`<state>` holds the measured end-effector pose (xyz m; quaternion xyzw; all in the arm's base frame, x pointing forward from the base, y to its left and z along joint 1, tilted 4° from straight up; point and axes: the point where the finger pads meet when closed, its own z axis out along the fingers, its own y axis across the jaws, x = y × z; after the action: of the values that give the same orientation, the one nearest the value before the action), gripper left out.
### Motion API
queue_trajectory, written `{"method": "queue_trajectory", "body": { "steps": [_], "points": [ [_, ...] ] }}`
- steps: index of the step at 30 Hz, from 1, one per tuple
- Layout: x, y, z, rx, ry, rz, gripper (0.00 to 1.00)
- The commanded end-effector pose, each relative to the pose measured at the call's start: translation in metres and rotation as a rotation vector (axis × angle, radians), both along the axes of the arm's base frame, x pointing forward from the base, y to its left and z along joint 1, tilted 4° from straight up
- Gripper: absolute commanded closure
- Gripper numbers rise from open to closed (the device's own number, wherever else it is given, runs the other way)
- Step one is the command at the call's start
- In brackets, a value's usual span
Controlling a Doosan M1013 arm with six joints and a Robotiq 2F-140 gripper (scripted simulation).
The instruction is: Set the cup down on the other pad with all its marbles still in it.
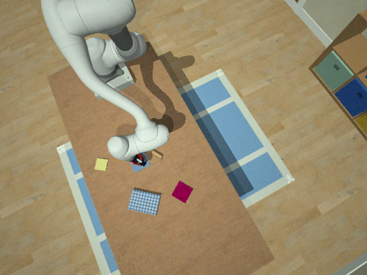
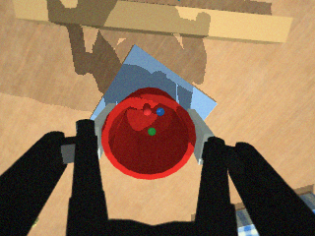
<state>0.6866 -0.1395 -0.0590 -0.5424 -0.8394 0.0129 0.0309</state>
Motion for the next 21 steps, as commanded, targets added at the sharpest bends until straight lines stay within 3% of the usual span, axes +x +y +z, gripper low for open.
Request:
{"method": "queue_trajectory", "body": {
  "steps": [1, 21],
  "points": [
    [-0.0011, -0.0014, -0.0032, -0.001, 0.001, 0.003, 0.48],
    [-0.0011, -0.0014, -0.0032, -0.001, 0.001, 0.003, 0.50]
  ]
}}
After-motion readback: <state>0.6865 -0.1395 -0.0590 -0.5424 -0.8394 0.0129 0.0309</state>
